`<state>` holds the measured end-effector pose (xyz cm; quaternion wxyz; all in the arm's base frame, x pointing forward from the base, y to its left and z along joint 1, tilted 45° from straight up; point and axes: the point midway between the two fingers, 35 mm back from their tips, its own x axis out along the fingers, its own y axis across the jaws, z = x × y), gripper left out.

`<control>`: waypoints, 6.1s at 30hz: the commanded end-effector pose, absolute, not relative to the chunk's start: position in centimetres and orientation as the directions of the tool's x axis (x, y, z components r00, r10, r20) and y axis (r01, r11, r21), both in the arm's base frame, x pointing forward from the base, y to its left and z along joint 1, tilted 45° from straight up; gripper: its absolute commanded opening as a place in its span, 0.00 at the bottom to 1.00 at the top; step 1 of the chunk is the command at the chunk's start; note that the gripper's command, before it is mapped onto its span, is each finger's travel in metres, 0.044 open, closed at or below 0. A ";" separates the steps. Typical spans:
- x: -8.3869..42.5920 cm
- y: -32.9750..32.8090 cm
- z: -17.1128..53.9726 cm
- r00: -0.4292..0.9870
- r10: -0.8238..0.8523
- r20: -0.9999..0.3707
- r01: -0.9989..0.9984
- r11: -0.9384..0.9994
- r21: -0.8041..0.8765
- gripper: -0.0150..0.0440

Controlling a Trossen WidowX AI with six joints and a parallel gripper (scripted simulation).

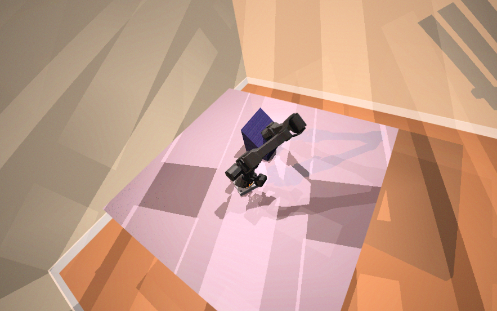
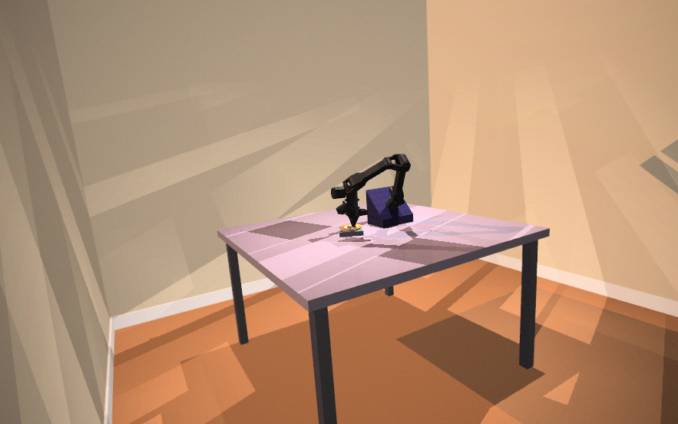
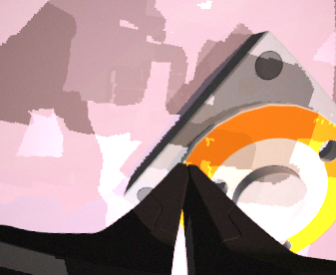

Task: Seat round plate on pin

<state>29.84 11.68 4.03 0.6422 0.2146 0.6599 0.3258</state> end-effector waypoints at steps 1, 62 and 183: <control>29.1 11.7 3.9 -0.098 0.700 -0.708 -0.124 0.697 0.706 0.25; 27.4 11.4 3.8 -0.098 0.700 -0.708 -0.124 0.697 0.706 0.25; 25.6 10.6 3.3 -0.099 0.699 -0.708 -0.123 0.697 0.706 0.25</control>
